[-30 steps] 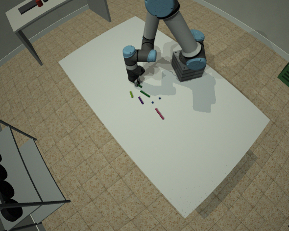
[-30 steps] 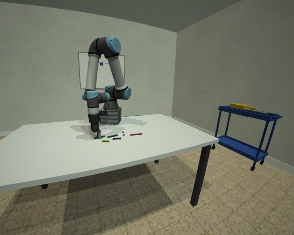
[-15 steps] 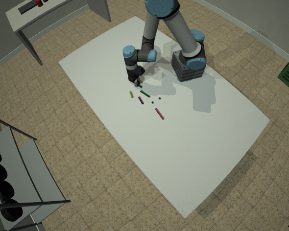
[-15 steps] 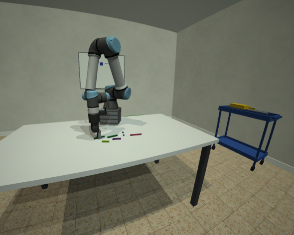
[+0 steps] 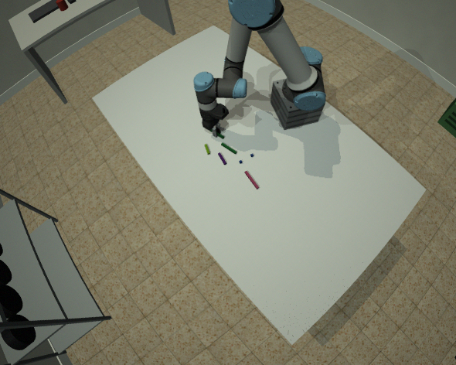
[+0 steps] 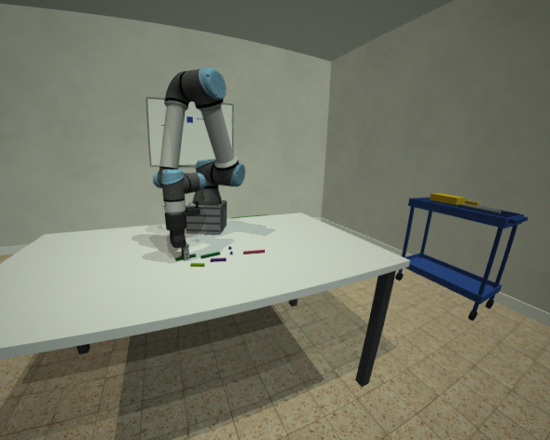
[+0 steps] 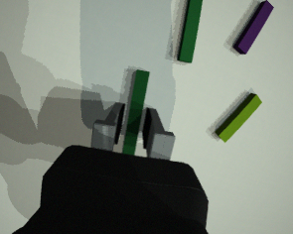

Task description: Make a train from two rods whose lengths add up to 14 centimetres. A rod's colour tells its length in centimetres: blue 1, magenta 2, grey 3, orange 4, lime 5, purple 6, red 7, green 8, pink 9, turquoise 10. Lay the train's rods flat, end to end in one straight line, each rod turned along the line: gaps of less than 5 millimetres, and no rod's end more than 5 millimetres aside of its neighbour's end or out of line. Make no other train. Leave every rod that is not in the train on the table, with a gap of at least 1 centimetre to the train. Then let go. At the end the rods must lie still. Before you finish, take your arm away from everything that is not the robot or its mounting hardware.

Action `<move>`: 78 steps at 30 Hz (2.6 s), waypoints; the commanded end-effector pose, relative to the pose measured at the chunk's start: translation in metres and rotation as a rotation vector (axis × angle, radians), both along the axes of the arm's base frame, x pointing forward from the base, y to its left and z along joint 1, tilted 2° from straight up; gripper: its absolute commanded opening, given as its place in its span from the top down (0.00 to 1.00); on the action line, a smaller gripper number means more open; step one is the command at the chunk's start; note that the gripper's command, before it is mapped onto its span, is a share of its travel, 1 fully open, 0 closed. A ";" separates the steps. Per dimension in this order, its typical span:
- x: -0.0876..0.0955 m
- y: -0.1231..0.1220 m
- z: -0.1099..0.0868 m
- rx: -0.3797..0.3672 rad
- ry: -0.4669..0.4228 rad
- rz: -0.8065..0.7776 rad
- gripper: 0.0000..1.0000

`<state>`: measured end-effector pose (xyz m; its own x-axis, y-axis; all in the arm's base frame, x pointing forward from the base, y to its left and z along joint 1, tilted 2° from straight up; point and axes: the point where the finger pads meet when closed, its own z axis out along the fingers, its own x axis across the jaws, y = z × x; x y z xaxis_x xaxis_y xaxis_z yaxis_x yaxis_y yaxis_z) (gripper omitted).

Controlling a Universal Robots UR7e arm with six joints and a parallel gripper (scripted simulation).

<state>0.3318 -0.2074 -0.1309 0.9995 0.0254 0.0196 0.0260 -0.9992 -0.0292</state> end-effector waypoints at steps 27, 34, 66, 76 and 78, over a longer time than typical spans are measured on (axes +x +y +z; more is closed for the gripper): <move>0.000 0.000 0.000 -0.001 -0.001 0.000 0.76; 0.000 0.000 0.001 -0.001 -0.001 0.000 0.76; -0.001 -0.003 0.088 -0.001 -0.001 0.000 0.76; -0.002 -0.003 0.100 -0.001 -0.001 0.000 0.76; -0.002 -0.003 0.100 -0.001 -0.001 0.000 0.76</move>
<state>0.3301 -0.2105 -0.0314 0.9995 0.0255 0.0203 0.0261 -0.9993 -0.0281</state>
